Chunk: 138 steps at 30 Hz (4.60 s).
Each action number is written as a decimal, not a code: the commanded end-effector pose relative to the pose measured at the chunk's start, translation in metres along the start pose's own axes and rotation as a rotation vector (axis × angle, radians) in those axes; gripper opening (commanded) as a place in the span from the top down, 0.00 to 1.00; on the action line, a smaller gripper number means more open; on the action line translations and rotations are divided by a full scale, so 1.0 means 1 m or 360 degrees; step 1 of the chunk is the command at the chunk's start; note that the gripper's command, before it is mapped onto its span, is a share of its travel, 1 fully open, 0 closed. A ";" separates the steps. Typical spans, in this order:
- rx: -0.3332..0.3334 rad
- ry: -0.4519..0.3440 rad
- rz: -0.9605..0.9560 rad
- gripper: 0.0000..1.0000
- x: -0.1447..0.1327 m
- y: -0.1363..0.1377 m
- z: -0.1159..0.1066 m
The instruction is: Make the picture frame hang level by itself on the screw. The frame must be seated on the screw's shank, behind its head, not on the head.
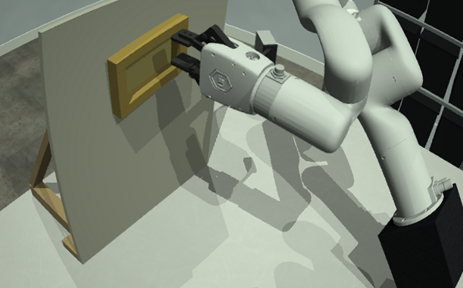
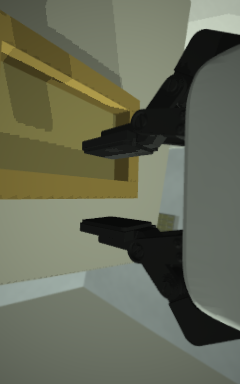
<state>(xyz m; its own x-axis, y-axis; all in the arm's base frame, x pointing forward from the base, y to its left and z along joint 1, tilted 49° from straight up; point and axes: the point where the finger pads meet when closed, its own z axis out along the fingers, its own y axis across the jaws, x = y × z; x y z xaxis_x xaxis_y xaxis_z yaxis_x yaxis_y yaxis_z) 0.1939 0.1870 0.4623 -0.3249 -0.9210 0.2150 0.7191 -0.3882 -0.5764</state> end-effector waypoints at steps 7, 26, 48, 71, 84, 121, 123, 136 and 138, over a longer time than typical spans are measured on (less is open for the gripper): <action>0.0000 0.0001 0.0003 0.50 0.000 -0.001 0.016; 0.0000 0.0001 0.0003 0.50 0.000 -0.001 0.046; 0.0000 0.0001 0.0003 0.50 0.000 -0.001 0.057; 0.0000 0.0001 0.0003 1.00 0.000 -0.001 0.057; 0.0000 0.0001 0.0003 1.00 0.000 -0.001 0.057; 0.0000 0.0001 0.0003 1.00 0.000 -0.001 0.057; 0.0000 0.0001 0.0003 1.00 0.000 -0.002 0.057; 0.0000 0.0001 0.0003 1.00 0.000 -0.004 0.057; 0.0000 0.0001 0.0003 1.00 0.000 -0.004 0.057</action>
<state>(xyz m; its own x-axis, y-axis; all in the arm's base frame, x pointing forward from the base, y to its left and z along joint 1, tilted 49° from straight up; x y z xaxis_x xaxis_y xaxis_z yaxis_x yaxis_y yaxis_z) 0.2267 0.1864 0.5090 -0.3243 -0.9211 0.2155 0.7188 -0.3881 -0.5769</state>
